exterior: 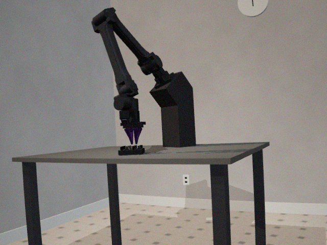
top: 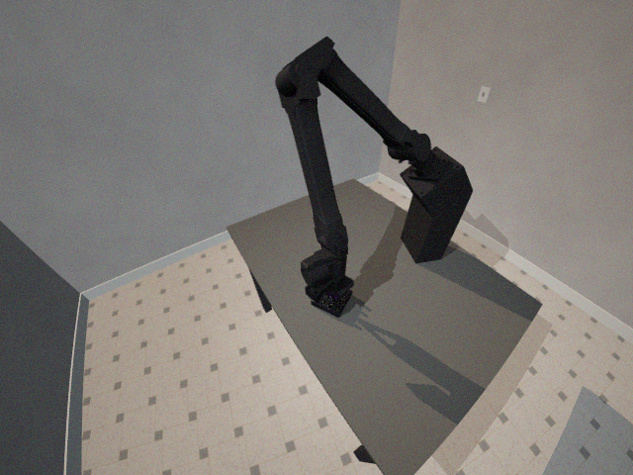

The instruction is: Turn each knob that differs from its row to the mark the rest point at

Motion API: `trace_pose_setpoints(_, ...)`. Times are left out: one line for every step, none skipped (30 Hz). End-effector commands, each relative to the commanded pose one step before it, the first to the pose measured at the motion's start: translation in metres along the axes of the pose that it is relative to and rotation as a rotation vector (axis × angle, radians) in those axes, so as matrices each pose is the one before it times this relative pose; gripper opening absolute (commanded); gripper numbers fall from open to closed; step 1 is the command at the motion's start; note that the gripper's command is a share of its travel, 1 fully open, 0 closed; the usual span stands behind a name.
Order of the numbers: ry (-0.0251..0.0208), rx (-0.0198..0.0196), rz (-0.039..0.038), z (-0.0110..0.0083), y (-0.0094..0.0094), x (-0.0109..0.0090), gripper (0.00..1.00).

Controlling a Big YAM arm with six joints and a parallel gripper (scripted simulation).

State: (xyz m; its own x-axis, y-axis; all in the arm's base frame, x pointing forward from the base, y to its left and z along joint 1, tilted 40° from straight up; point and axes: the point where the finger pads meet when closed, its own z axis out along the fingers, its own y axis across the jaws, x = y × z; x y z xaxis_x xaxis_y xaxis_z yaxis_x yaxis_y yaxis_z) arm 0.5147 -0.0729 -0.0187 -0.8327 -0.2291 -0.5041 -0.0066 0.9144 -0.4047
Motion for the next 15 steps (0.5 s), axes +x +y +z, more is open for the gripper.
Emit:
trace_pose_setpoints(-0.00650,0.00424,0.00419,0.00484,-0.00438,-0.00009,0.19)
trace_pose_setpoints(0.00000,0.00000,0.00000,0.00000,0.00000,0.00000,0.19)
trace_pose_setpoints(0.00000,0.00000,0.00000,0.00000,0.00000,0.00000,0.19)
trace_pose_setpoints(0.00000,0.00000,0.00000,0.00000,0.00000,0.00000,0.19)
trace_pose_setpoints(0.00000,0.00000,0.00000,0.00000,0.00000,0.00000,0.19)
trace_pose_setpoints(0.00000,0.00000,0.00000,0.00000,0.00000,0.00000,0.19)
trace_pose_setpoints(0.00000,0.00000,0.00000,0.00000,0.00000,0.00000,0.19)
trace_pose_setpoints(0.00006,0.00001,-0.00001,0.00000,-0.00002,0.00005,0.19)
trace_pose_setpoints(0.00037,0.00006,-0.00004,0.00000,-0.00013,0.00031,0.19)
trace_pose_setpoints(0.00072,-0.00006,-0.00037,-0.00005,-0.00012,0.00067,0.19)
trace_pose_setpoints(0.00094,-0.00034,-0.00079,-0.00017,0.00012,0.00099,0.19)
trace_pose_setpoints(0.00131,-0.00044,-0.00083,-0.00024,0.00016,0.00137,0.19)
trace_pose_setpoints(0.00162,-0.00054,-0.00086,-0.00029,0.00020,0.00168,0.19)
trace_pose_setpoints(0.00047,-0.00016,-0.00043,-0.00029,-0.00003,0.00100,0.19)
trace_pose_setpoints(-0.00077,0.00018,0.00007,-0.00027,-0.00026,0.00022,0.19)
